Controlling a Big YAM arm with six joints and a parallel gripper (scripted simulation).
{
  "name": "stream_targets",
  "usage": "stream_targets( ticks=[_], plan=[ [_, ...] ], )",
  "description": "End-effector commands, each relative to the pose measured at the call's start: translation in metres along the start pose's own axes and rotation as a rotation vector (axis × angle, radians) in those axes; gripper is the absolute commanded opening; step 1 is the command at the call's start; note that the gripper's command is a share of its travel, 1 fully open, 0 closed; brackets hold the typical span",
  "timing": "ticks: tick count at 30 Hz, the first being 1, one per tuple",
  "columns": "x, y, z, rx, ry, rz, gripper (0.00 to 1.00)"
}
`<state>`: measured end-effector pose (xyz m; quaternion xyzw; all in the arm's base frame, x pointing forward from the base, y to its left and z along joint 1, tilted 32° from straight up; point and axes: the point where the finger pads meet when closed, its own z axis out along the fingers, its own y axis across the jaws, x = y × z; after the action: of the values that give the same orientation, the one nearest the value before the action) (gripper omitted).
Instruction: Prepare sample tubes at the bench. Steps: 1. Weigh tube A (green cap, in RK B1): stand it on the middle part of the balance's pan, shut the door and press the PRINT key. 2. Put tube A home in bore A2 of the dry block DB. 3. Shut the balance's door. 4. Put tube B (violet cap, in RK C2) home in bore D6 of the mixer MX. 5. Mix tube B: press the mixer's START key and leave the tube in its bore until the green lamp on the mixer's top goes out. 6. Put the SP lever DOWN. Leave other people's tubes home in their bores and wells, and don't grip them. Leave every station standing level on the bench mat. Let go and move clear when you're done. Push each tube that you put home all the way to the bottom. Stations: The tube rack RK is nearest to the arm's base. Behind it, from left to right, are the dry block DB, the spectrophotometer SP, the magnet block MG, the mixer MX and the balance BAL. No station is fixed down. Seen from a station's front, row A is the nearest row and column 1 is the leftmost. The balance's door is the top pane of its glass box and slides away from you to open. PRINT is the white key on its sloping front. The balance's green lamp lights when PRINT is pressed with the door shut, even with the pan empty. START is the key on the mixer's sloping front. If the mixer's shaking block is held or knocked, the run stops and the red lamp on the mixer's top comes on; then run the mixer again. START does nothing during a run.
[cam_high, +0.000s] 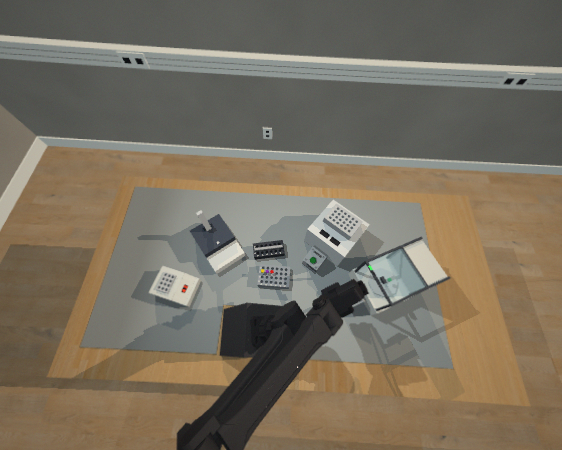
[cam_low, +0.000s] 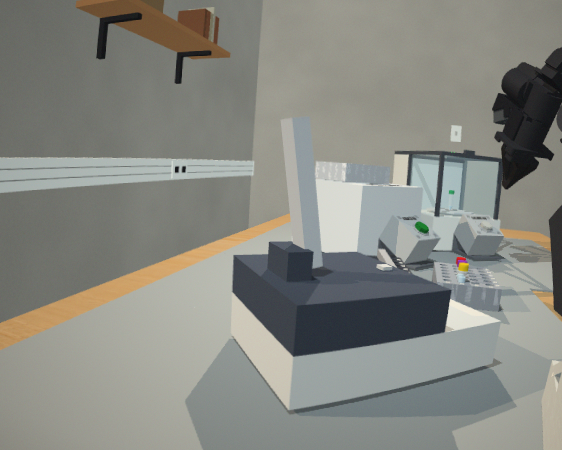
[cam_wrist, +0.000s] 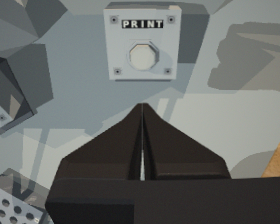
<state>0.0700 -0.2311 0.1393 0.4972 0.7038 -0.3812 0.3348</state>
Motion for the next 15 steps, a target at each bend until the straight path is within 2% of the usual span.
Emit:
stream_targets(
  ticks=[1,5,6,7,15],
  plan=[
    [-0.025,-0.002,-0.014,-0.007,-0.04,0.023,0.0],
    [-0.025,-0.002,-0.014,-0.007,-0.04,0.022,0.0],
    [-0.019,-0.001,-0.012,-0.008,-0.036,0.021,0.3],
    [-0.031,-0.003,-0.019,-0.009,-0.056,0.031,0.3],
    [-0.037,-0.004,-0.032,-0.01,-0.056,0.034,0.3]
  ],
)
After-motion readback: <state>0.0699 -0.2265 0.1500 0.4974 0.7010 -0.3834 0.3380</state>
